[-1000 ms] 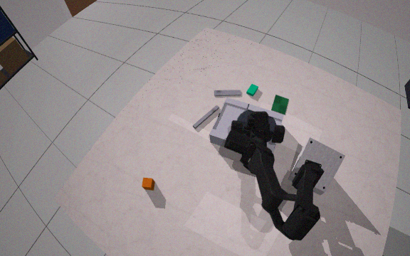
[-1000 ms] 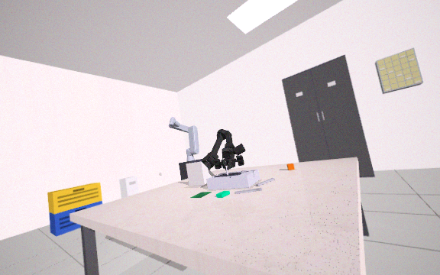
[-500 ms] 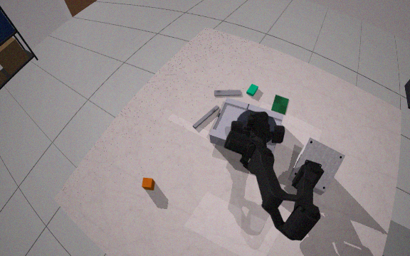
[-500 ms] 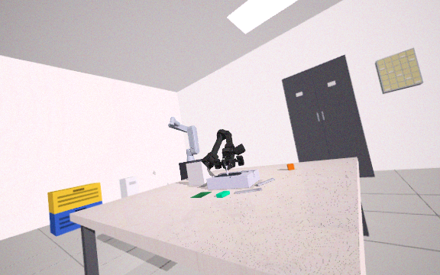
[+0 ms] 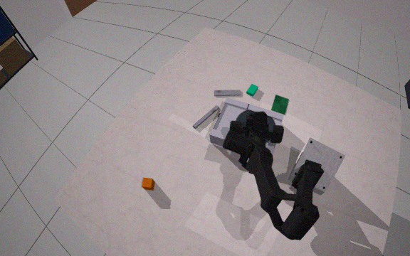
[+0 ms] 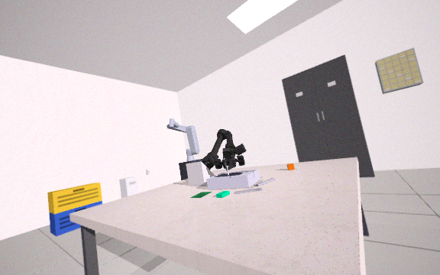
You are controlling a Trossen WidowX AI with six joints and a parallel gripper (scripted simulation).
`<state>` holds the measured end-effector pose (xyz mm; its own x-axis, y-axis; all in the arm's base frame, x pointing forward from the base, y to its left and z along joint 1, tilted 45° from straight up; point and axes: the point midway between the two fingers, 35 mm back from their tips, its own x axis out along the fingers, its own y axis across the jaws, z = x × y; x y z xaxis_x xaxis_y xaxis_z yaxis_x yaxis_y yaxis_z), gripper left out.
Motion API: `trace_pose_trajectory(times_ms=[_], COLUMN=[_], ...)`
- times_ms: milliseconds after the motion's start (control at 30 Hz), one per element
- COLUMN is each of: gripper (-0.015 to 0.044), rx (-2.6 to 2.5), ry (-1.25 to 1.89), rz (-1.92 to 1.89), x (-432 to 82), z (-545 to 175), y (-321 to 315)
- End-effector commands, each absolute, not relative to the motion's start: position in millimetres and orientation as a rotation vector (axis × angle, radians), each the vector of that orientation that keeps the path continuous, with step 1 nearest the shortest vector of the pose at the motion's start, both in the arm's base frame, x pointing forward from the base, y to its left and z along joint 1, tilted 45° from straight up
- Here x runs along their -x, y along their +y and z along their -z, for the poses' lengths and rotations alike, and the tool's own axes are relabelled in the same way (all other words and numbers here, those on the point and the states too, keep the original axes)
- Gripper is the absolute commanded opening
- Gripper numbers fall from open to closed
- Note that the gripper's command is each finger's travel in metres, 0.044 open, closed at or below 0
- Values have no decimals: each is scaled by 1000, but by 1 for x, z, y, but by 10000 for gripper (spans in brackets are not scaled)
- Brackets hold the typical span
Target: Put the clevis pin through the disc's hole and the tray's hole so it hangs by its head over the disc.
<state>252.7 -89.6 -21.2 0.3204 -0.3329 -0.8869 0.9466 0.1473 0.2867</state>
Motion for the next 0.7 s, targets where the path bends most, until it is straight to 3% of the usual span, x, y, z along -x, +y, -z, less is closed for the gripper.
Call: trace_pose_trajectory(times_ms=[0, 667], gripper=[0, 0], rx=[-1014, -1015], ry=[766, 765], rz=[1063, 1063], x=[-256, -263], z=[21, 20], y=[-89, -89])
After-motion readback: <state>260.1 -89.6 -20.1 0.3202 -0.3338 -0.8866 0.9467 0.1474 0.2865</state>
